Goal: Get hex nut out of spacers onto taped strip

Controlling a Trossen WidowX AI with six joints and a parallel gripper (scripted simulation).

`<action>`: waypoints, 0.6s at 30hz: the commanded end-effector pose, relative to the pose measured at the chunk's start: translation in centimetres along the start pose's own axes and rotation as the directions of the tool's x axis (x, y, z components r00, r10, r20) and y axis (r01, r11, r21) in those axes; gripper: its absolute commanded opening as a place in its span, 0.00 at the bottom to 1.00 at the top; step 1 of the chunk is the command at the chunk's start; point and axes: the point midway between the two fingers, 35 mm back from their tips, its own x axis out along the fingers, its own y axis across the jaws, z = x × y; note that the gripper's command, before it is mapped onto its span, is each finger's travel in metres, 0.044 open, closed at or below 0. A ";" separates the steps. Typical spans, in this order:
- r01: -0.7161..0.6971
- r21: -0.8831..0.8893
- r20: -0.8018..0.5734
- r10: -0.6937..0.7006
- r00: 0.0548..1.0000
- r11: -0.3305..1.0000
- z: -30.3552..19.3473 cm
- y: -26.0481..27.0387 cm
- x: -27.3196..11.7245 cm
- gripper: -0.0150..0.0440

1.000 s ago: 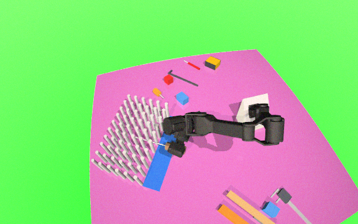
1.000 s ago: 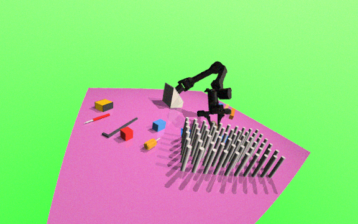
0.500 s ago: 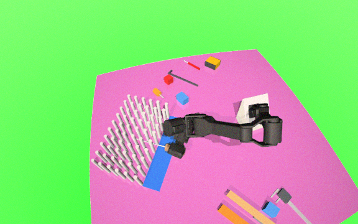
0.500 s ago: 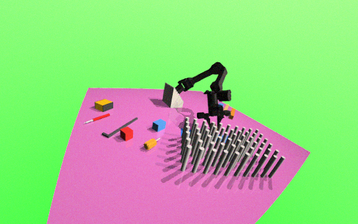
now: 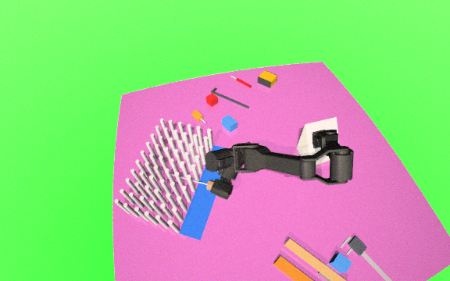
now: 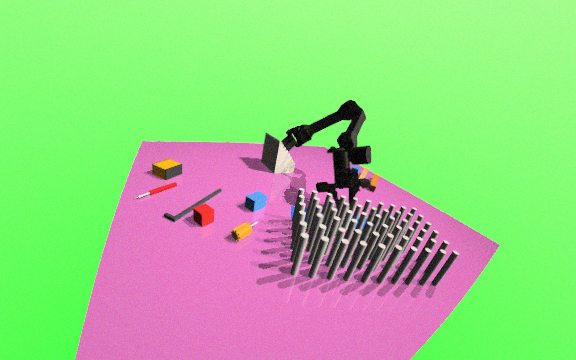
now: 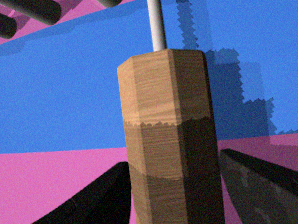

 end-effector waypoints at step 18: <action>0.006 0.014 -0.005 -0.006 1.000 1.000 -0.5 0.0 0.1 0.25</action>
